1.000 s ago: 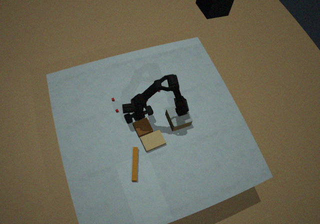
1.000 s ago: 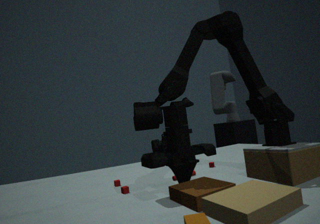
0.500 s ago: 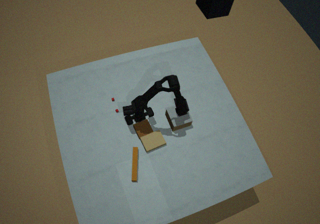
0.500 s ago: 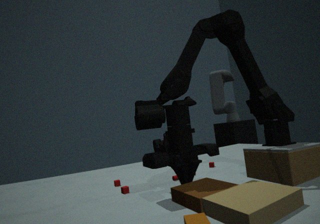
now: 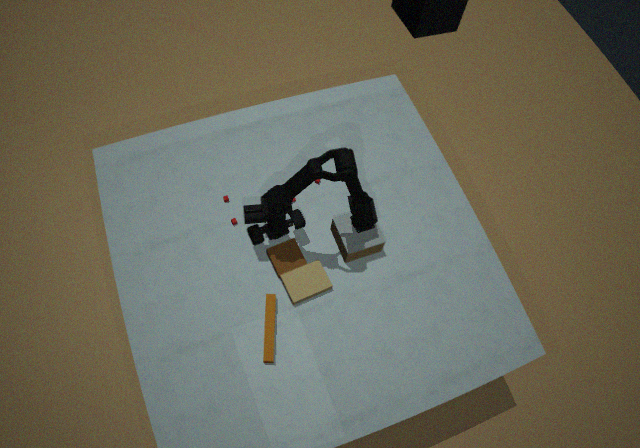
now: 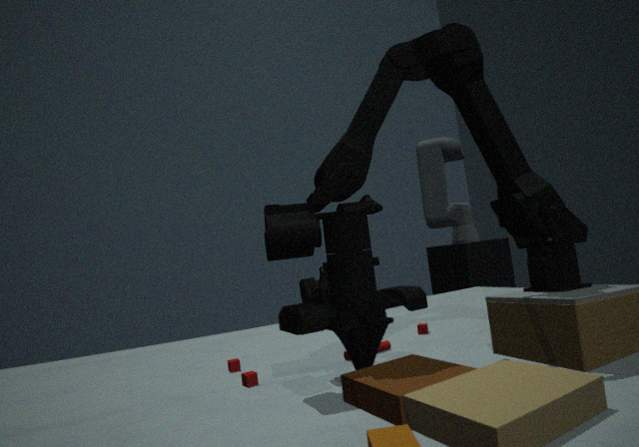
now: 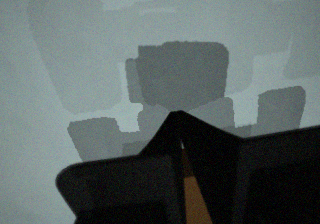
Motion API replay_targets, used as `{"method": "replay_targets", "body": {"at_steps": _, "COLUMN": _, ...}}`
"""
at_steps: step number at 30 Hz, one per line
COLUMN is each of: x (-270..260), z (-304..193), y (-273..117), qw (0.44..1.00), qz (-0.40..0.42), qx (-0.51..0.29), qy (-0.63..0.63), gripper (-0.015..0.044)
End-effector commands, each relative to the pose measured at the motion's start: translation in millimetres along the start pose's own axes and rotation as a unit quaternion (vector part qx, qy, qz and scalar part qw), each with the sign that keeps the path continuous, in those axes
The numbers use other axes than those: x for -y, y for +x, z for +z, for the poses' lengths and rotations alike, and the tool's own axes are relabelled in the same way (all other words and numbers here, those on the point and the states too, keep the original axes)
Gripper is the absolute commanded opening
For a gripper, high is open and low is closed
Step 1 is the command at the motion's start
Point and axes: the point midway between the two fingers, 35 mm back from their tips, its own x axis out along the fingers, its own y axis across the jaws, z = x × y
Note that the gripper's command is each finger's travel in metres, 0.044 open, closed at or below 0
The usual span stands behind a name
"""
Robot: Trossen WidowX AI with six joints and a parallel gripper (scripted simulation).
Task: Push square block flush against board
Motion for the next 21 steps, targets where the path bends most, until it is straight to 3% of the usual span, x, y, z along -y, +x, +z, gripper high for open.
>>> {"method": "replay_targets", "body": {"at_steps": 1, "x": -1.2, "z": 6.4, "y": 0.4, "qw": 1.0, "qz": 0.0, "qx": 0.0, "qy": -0.002, "gripper": 0.0}}
{"method": "replay_targets", "body": {"at_steps": 13, "x": -0.3, "z": 25.7, "y": 0.4, "qw": 1.0, "qz": 0.0, "qx": 0.001, "qy": -0.002, "gripper": 0.0}}
{"method": "replay_targets", "body": {"at_steps": 18, "x": -0.4, "z": 20.9, "y": -51.8, "qw": 1.0, "qz": 0.0, "qx": 0.0, "qy": -0.002, "gripper": 0.0}}
{"method": "replay_targets", "body": {"at_steps": 21, "x": -0.2, "z": 20.8, "y": -54.9, "qw": 1.0, "qz": 0.0, "qx": 0.0, "qy": -0.002, "gripper": 0.0}}
